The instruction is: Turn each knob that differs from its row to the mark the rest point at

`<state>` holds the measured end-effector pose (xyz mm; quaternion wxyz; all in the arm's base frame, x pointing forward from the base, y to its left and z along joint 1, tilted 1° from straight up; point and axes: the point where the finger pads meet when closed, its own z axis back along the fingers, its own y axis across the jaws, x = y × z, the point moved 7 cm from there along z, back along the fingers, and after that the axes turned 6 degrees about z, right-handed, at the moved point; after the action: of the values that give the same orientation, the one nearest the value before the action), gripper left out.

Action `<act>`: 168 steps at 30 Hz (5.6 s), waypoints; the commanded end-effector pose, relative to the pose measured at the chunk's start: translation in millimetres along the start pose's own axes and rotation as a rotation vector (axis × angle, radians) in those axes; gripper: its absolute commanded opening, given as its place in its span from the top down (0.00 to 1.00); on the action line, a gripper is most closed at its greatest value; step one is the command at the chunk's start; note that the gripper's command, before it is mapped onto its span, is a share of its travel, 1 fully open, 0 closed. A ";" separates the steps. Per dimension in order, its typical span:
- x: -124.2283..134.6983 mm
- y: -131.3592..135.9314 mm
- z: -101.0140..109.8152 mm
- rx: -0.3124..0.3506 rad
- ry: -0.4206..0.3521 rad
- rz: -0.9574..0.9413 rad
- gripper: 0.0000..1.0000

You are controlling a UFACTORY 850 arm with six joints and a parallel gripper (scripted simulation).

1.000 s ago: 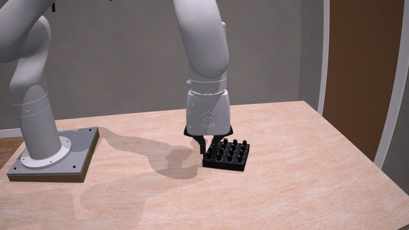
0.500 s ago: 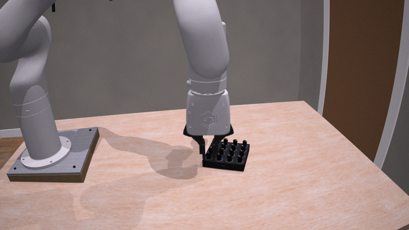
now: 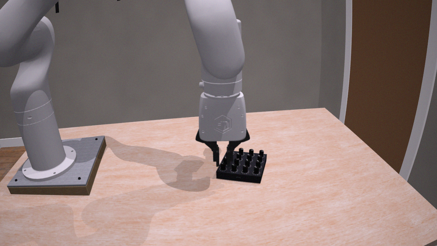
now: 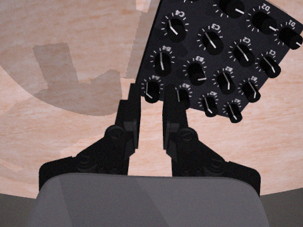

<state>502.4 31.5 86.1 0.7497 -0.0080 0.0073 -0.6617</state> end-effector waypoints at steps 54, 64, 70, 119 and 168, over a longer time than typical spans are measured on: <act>-15.1 34.9 48.0 0.002 0.000 -0.219 0.81; -15.1 34.9 48.0 0.002 0.000 -0.219 0.81; -15.1 34.9 48.0 0.002 0.000 -0.219 0.81; -15.3 35.2 9.2 0.002 0.000 -0.219 0.81; -15.4 35.2 4.0 0.002 0.000 -0.219 0.81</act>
<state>534.7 51.1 88.6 0.6727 -0.0089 0.0065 -0.7398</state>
